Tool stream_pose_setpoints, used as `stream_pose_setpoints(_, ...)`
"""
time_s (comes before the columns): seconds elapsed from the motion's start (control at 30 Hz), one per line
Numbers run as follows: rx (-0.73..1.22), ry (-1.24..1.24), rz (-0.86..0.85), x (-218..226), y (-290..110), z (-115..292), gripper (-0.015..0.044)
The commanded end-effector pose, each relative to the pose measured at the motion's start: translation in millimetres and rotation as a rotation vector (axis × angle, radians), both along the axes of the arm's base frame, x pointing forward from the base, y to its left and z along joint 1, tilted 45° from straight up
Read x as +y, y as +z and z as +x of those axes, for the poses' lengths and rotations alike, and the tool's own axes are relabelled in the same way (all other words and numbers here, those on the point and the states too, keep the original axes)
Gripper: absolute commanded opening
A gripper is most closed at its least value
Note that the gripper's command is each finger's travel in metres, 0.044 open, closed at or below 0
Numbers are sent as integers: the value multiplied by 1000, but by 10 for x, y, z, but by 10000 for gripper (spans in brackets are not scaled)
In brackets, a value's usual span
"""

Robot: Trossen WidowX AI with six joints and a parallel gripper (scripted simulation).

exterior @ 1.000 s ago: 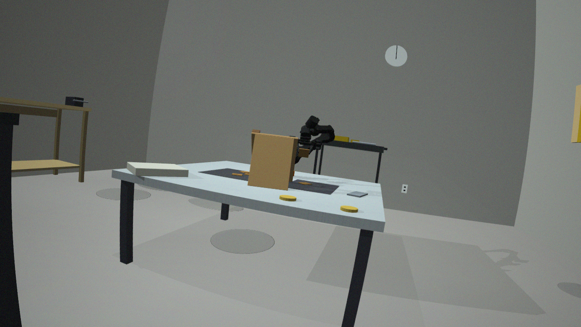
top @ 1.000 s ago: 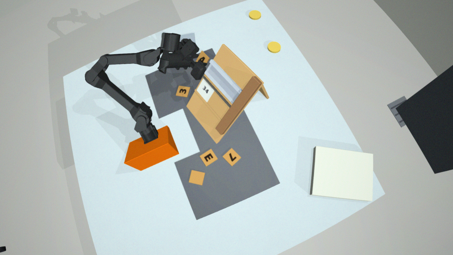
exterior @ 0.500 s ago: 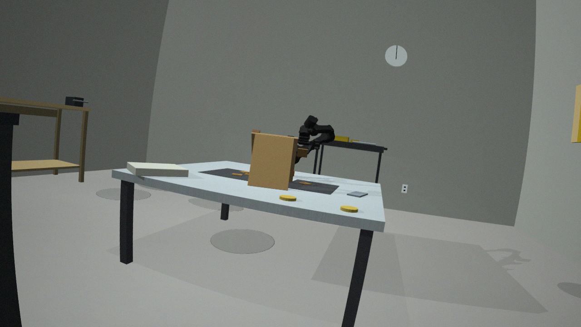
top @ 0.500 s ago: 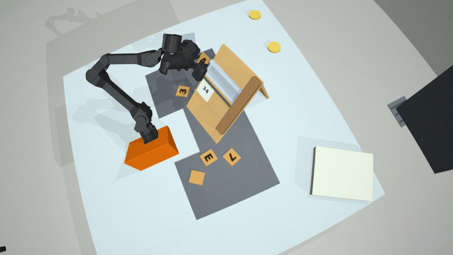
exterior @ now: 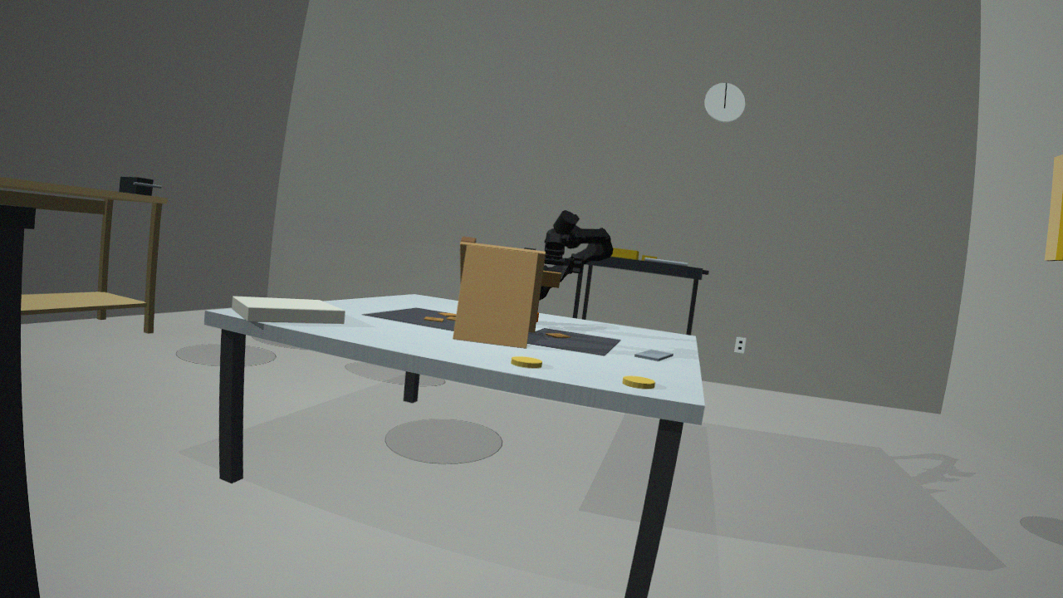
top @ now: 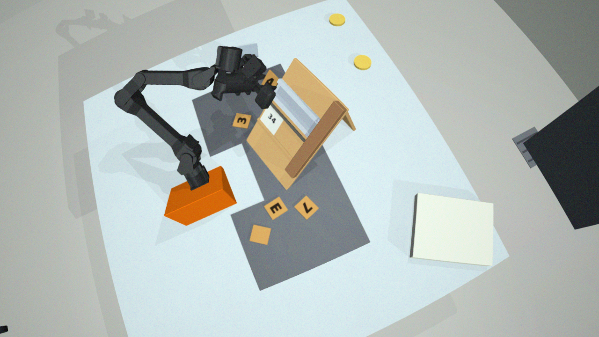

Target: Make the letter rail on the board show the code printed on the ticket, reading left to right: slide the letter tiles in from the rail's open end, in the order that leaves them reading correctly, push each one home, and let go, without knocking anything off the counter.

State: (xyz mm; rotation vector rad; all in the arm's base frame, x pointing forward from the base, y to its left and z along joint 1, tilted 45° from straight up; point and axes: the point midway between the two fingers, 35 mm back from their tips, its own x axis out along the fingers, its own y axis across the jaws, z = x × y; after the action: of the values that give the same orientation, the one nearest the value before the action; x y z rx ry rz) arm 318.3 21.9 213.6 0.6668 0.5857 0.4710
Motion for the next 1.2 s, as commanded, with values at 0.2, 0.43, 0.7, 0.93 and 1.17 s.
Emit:
stream_pose_setpoints(0.2, -1, 6, 1, -27, -40, 5, 0)
stream_pose_setpoints(0.43, -1, 6, 0, -51, -65, 13, 0)
stream_pose_setpoints(0.7, -1, 6, 0, -79, -92, 23, 0)
stream_pose_setpoints(0.93, -1, 6, 0, -103, -117, 31, 0)
stream_pose_setpoints(1.17, -1, 6, 0, -127, -141, 39, 0)
